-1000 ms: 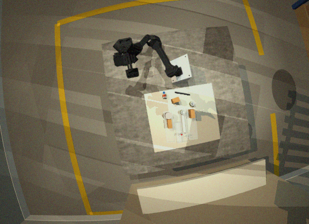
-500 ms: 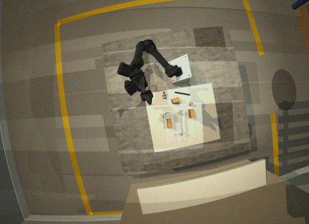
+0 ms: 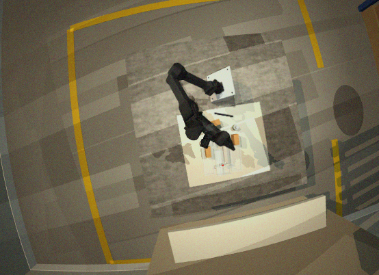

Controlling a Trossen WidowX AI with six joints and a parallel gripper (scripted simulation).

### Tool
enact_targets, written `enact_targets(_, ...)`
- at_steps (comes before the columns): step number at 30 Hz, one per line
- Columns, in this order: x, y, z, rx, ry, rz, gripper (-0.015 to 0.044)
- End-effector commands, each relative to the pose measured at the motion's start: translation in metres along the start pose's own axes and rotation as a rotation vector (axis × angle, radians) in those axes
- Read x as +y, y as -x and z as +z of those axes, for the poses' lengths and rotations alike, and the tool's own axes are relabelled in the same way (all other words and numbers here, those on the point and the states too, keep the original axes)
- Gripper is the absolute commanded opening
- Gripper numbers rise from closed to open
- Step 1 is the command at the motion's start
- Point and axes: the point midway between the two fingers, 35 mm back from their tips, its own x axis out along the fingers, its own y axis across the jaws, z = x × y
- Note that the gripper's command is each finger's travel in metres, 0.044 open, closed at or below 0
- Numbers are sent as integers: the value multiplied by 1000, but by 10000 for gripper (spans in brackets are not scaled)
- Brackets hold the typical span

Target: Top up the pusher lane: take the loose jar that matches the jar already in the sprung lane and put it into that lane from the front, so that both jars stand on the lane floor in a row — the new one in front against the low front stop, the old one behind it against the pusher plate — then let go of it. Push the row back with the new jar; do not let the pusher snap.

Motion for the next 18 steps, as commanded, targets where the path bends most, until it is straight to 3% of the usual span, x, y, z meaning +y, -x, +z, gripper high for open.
enact_targets(1, -25, -31, -20, 69, 19, -141, 440)
enact_targets(9, -122, -95, -80, 257, 154, -624, 440)
enact_targets(18, -238, -105, -145, 520, 521, -1200, 440)
